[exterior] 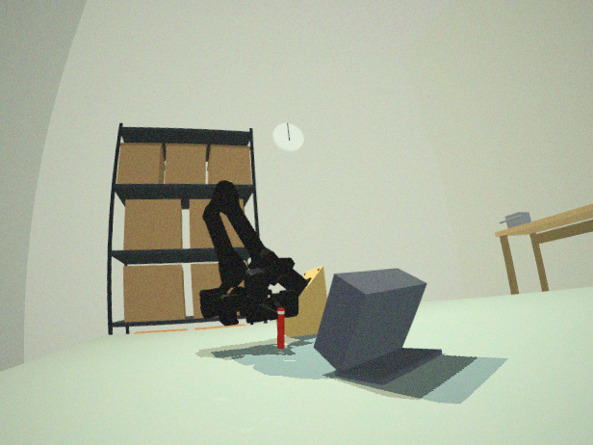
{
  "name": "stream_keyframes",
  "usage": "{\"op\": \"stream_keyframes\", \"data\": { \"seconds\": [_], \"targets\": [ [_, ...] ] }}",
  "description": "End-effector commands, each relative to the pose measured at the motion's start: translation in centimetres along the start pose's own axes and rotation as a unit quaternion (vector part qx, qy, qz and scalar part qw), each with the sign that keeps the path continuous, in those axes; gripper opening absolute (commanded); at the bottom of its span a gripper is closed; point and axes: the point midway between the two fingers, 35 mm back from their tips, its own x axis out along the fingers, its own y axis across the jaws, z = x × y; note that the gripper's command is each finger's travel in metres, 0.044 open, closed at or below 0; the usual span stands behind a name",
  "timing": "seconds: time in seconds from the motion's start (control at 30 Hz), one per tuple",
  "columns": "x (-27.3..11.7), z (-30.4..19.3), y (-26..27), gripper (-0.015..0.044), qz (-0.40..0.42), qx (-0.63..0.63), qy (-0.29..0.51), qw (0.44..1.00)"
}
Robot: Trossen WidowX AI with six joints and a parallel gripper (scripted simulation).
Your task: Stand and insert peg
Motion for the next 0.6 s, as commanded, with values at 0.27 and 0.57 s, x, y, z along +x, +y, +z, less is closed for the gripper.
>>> {"op": "stream_keyframes", "data": {
  "seconds": [0.27,0.57],
  "targets": [
    [-0.48,-0.10,-0.23,0.0049,-0.002,-0.003,-0.018,1.000],
    [-0.35,-0.48,-0.09,0.0049,-0.001,0.000,-0.020,1.000]
  ]
}}
